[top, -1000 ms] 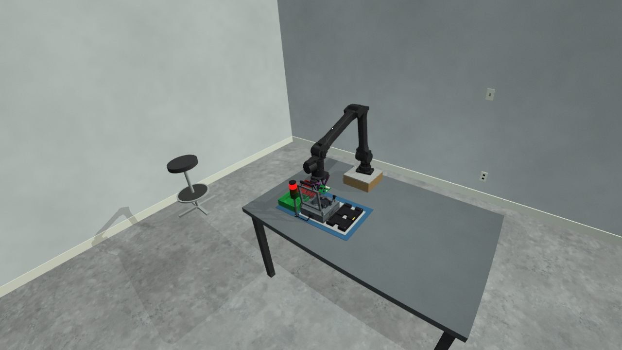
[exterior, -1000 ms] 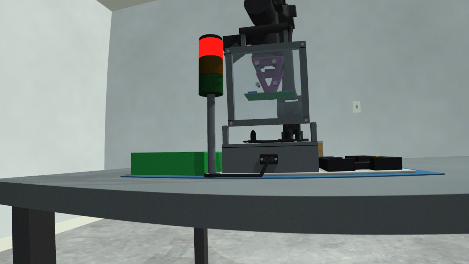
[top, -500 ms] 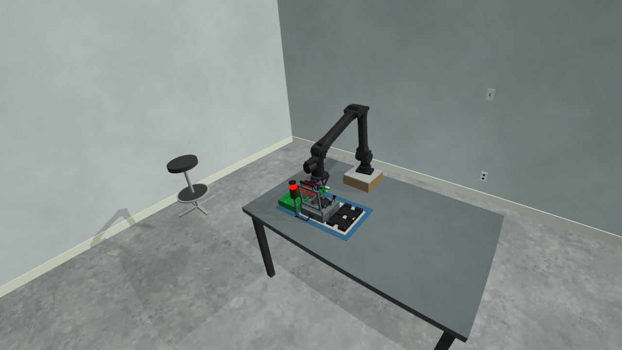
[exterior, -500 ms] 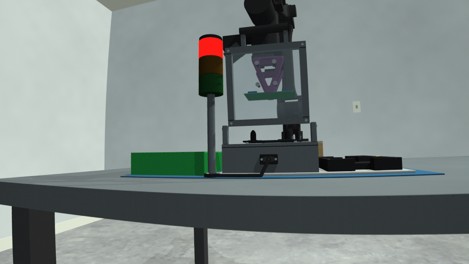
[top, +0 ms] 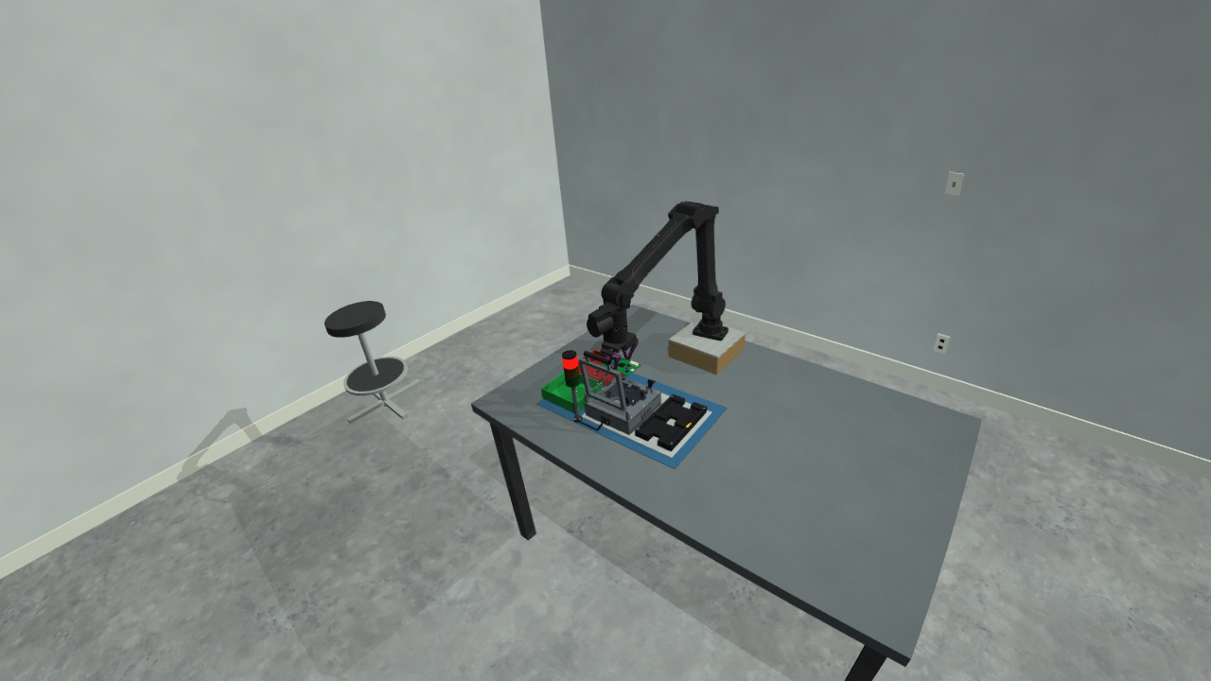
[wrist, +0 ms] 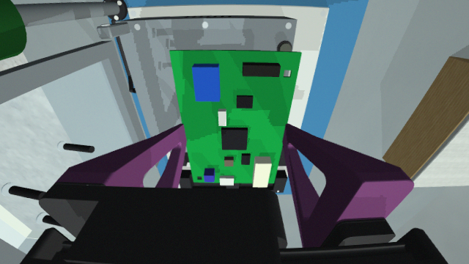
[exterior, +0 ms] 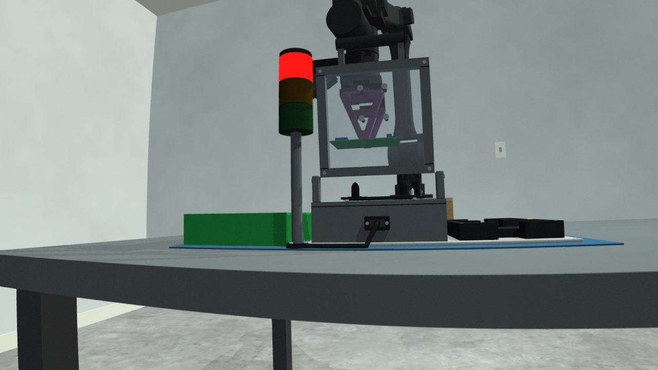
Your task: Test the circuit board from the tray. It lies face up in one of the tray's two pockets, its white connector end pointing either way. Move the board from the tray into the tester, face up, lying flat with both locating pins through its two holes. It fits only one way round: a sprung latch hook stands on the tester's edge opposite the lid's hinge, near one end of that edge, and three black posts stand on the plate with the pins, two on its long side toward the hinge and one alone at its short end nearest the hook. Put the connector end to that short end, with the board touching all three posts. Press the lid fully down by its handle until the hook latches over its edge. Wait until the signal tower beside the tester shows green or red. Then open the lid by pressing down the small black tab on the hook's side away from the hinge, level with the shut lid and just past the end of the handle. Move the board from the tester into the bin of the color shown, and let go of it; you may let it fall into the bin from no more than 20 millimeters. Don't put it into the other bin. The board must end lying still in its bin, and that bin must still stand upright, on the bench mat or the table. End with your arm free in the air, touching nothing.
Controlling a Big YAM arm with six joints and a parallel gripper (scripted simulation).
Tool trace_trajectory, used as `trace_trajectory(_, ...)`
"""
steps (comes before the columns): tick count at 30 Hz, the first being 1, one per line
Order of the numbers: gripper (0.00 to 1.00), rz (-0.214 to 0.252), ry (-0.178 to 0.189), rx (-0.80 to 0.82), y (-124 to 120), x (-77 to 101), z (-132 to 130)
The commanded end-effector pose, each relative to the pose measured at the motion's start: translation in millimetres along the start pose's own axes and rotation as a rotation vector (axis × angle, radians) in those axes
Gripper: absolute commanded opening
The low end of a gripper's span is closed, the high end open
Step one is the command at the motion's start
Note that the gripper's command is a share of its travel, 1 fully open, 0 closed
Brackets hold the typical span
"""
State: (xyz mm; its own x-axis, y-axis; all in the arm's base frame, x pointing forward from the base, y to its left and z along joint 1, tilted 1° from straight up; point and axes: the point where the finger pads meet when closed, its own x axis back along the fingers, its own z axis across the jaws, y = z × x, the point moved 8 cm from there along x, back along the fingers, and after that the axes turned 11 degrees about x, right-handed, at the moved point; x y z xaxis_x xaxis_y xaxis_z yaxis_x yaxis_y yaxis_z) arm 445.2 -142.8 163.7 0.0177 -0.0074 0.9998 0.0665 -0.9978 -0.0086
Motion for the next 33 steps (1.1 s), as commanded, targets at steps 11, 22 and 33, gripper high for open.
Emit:
trace_trajectory(11, 0.72, -0.029, 0.045, 0.004, 73, -3.8, -53)
trace_trajectory(22, 0.72, -0.01, 0.012, 0.004, 129, -39.4, -98)
trace_trajectory(33, 0.72, -0.014, 0.014, 0.004, 160, -48.5, -122)
